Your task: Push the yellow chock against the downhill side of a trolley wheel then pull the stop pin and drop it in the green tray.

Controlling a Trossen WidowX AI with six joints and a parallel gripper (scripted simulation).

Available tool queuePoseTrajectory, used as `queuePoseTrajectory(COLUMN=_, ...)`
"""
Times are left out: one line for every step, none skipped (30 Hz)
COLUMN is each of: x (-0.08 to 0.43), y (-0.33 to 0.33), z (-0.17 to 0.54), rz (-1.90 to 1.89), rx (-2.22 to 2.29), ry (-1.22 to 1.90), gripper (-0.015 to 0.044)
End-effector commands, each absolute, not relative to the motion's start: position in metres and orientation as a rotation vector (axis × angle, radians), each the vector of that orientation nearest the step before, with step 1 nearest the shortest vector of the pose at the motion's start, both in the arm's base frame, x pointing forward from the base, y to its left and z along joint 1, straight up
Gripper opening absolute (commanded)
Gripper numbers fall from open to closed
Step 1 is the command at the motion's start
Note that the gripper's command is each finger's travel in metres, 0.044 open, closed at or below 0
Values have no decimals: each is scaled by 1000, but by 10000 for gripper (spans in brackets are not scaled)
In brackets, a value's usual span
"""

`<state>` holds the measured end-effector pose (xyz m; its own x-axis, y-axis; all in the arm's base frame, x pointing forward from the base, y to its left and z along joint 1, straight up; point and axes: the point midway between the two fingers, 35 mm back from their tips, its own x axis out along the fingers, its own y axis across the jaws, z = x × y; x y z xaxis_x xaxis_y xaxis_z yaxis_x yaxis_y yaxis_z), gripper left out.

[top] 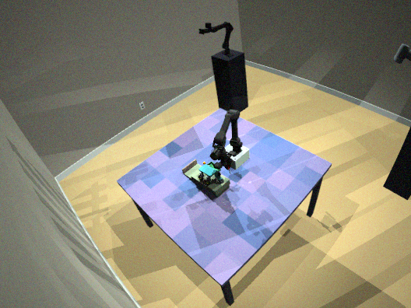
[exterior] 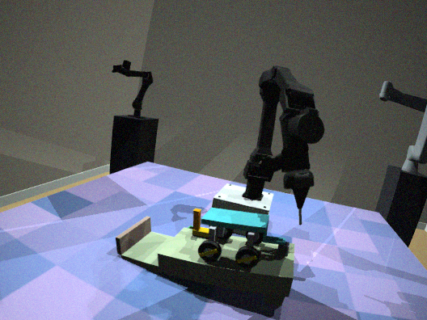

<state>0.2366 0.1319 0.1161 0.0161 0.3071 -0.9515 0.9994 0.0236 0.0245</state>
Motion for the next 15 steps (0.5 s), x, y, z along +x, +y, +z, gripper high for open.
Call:
queuePoseTrajectory(x=225, y=131, z=114, rz=-1015, rx=1423, ry=1426, gripper=0)
queuePoseTrajectory(x=223, y=131, z=114, rz=-1015, rx=1423, ry=1426, gripper=0)
queuePoseTrajectory(x=221, y=131, z=114, rz=-1015, rx=1423, ry=1426, gripper=0)
queuePoseTrajectory(x=221, y=131, z=114, rz=-1015, rx=1423, ry=1426, gripper=0)
queuePoseTrajectory(x=221, y=131, z=114, rz=-1015, rx=1423, ry=1426, gripper=0)
queuePoseTrajectory(x=221, y=130, z=114, rz=-1015, rx=1423, ry=1426, gripper=0)
queuePoseTrajectory(x=221, y=128, z=114, rz=-1015, rx=1423, ry=1426, gripper=0)
queuePoseTrajectory(x=222, y=126, z=113, rz=-1016, rx=1422, ry=1425, gripper=0)
queuePoseTrajectory(x=222, y=123, z=113, rz=-1016, rx=1422, ry=1425, gripper=0)
queuePoseTrajectory(x=222, y=119, z=112, rz=-1016, rx=1422, ry=1425, gripper=0)
queuePoseTrajectory(x=222, y=115, z=111, rz=-1016, rx=1421, ry=1424, gripper=0)
queuePoseTrajectory(x=223, y=111, z=111, rz=-1017, rx=1421, ry=1424, gripper=0)
queuePoseTrajectory(x=223, y=107, z=110, rz=-1017, rx=1421, ry=1424, gripper=0)
queuePoseTrajectory(x=223, y=104, z=110, rz=-1017, rx=1421, ry=1423, gripper=0)
queuePoseTrajectory(x=224, y=100, z=109, rz=-1017, rx=1420, ry=1423, gripper=0)
